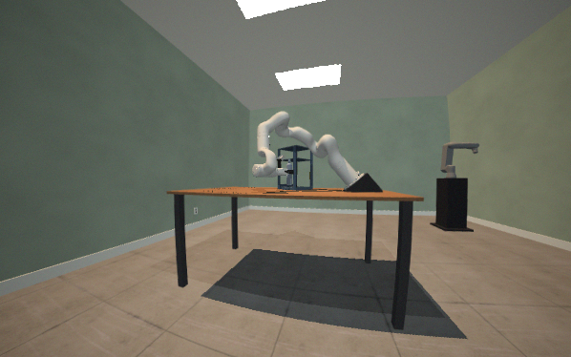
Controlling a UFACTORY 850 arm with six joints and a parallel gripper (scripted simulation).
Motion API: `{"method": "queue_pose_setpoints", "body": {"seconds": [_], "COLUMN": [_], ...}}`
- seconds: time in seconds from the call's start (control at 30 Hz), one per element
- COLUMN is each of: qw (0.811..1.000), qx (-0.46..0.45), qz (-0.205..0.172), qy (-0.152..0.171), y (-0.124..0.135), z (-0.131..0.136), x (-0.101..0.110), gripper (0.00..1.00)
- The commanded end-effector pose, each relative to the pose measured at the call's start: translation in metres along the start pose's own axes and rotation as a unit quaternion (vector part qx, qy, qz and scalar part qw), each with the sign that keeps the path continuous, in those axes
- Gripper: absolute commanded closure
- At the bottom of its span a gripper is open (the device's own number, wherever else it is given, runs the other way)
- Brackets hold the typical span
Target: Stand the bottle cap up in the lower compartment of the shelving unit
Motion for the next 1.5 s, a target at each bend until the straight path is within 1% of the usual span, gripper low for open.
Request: {"method": "queue_pose_setpoints", "body": {"seconds": [0.0,0.5,0.57,1.07,1.13,1.47], "qw": [1.0,1.0,1.0,1.0,1.0,1.0], "qx": [0.0,0.0,0.0,0.0,0.0,0.0], "qz": [0.0,0.0,0.0,0.0,0.0,0.0], "qy": [0.0,0.0,0.0,0.0,0.0,0.0], "y": [-0.001,-0.011,-0.011,-0.021,-0.021,-0.026], "z": [-0.003,-0.048,-0.048,-0.09,-0.09,-0.11], "x": [0.0,0.0,0.0,0.0,0.0,0.0], "gripper": [1.0,1.0,1.0,1.0,1.0,1.0]}}
Point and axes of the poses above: the point where the finger pads meet when closed, its own x axis back along the fingers, its own z axis across the jaws, y = z × x, the point moved 7 cm from there along x, back along the fingers, and after that the axes turned 13 degrees about x, right-handed, at the moved point
